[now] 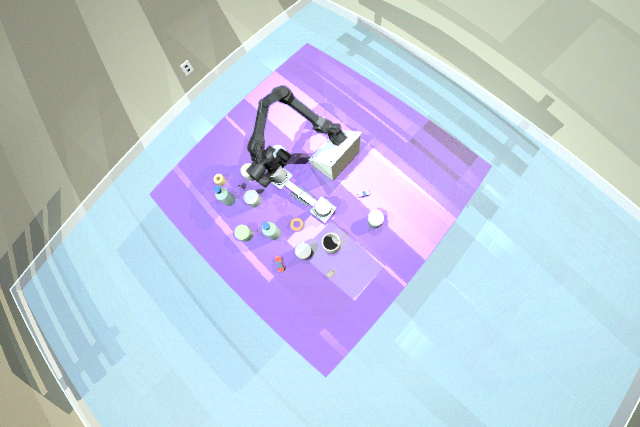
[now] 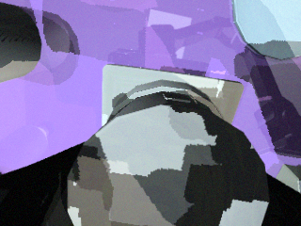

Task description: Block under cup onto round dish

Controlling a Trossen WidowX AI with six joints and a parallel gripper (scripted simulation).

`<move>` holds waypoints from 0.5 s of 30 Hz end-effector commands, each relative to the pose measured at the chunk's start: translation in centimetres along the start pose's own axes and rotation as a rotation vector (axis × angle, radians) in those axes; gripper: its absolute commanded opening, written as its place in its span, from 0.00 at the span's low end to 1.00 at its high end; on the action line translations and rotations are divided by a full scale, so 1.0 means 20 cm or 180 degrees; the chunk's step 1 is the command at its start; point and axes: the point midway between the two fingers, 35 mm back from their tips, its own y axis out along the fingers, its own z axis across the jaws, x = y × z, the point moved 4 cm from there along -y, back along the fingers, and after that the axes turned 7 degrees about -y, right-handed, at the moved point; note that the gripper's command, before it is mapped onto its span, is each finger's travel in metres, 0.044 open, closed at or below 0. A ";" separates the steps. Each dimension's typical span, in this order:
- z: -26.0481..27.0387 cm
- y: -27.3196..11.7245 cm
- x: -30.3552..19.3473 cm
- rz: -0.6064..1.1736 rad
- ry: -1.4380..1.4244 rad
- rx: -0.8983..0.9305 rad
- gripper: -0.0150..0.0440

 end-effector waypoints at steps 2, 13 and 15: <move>0.02 -0.05 0.01 -0.0006 0.0047 0.0051 0.25; 0.02 -0.12 0.01 -0.0003 0.0046 0.0050 0.25; 0.02 -0.13 0.01 -0.0003 0.0046 0.0050 0.25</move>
